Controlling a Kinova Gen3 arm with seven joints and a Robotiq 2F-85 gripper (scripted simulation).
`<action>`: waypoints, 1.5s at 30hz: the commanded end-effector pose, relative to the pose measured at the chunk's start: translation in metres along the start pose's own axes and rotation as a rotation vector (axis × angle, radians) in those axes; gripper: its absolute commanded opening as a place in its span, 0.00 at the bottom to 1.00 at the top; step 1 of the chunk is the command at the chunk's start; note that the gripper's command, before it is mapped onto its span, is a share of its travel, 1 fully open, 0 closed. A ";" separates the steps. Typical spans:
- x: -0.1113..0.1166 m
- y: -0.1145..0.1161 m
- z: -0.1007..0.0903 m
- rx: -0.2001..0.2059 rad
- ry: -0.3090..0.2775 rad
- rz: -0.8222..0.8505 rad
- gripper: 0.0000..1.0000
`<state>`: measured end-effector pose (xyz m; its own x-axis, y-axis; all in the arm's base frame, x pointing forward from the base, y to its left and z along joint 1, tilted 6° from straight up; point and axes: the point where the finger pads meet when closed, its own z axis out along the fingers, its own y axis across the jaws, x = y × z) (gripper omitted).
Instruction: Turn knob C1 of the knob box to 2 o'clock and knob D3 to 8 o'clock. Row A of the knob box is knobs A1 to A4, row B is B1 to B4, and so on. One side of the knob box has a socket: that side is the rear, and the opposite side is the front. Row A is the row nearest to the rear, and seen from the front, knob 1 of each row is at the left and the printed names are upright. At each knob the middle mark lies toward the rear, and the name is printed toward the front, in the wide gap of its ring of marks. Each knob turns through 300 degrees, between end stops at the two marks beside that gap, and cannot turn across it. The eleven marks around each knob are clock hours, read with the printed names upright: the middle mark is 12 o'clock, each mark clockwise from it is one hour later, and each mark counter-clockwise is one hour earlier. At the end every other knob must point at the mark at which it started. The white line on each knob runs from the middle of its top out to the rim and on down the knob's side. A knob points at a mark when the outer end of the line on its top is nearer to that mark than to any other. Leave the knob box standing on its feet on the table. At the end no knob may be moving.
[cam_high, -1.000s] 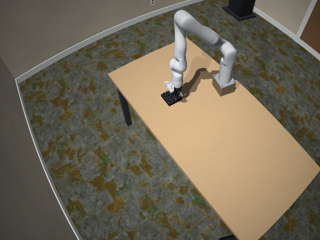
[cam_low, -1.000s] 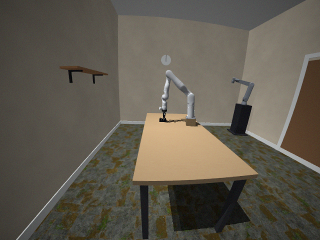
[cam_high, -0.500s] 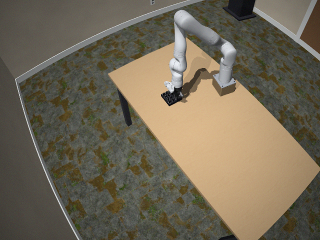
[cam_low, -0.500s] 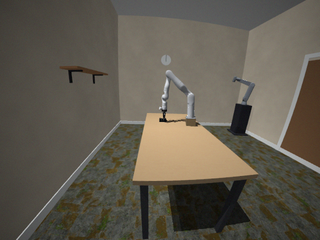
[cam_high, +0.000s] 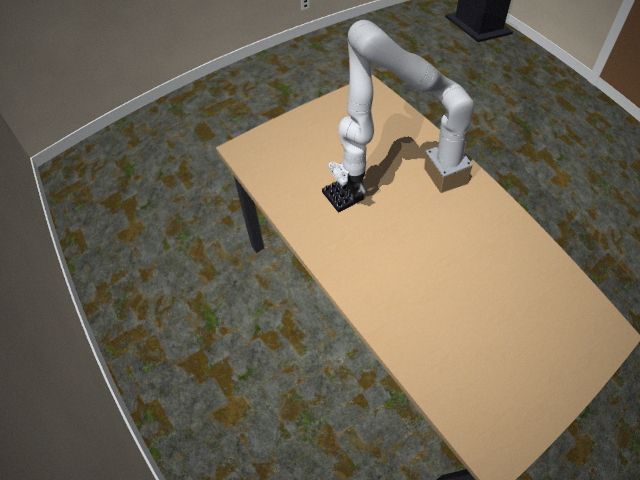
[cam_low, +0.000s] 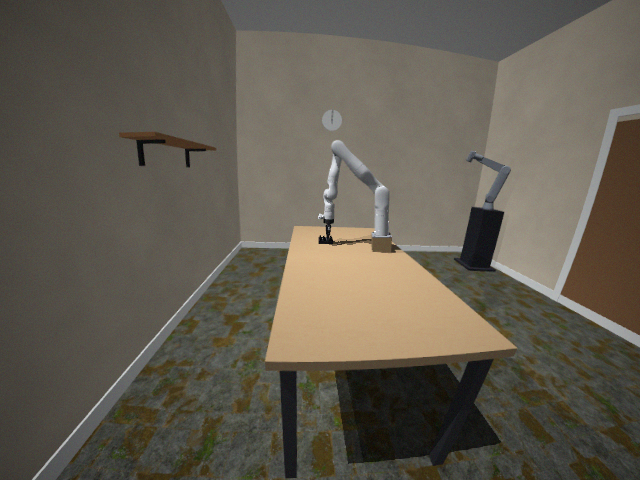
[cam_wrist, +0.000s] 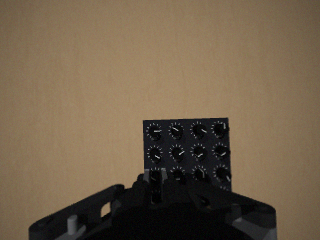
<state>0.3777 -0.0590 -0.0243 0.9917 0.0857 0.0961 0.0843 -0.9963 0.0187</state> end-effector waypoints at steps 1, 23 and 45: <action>0.000 0.000 0.000 0.000 0.000 0.006 0.08; 0.000 0.000 0.000 0.000 0.000 0.261 0.08; 0.000 0.000 0.000 0.000 0.000 0.747 0.08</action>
<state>0.3776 -0.0595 -0.0243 0.7981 -0.5968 0.0832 -0.5946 -0.8024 -0.0512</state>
